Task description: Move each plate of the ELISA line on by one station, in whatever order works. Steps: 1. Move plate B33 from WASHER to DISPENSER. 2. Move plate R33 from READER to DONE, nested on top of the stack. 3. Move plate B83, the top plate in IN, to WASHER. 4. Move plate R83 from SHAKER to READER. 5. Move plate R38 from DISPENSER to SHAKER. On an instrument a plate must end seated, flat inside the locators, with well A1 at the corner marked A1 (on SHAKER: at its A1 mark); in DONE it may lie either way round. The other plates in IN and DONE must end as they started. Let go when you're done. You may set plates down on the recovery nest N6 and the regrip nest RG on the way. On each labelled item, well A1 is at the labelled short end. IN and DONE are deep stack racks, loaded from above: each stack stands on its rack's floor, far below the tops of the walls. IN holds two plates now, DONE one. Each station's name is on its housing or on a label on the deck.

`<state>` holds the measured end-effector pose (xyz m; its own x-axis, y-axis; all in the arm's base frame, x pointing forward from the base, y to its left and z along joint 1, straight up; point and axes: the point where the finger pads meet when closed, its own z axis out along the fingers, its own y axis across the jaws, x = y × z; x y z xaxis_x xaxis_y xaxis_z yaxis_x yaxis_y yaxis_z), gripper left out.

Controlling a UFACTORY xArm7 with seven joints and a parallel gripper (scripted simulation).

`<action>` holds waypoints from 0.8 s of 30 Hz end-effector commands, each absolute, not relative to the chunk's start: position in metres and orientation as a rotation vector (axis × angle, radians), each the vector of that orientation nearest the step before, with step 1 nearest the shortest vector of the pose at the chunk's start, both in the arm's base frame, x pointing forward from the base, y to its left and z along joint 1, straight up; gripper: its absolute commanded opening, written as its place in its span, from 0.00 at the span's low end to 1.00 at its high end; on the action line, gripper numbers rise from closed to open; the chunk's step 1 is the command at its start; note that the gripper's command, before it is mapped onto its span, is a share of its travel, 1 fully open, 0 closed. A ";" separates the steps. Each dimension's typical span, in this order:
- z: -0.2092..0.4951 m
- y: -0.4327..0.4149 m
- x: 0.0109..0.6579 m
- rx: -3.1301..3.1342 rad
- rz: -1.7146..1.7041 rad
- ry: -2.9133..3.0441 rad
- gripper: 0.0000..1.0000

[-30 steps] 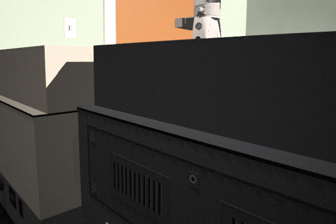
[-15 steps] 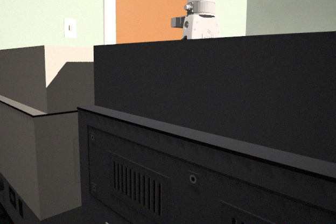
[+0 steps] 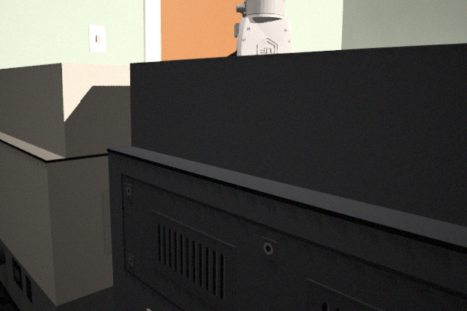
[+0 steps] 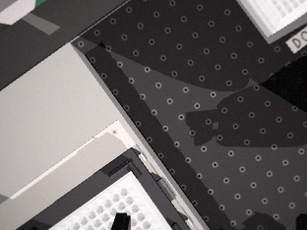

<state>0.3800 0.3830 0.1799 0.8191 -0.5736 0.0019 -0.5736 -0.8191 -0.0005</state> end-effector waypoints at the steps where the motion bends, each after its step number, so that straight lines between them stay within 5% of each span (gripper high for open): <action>1: 0.182 0.389 0.382 2.962 0.009 -1.051 1.00; 24: 0.182 0.457 0.376 2.495 0.008 -1.913 1.00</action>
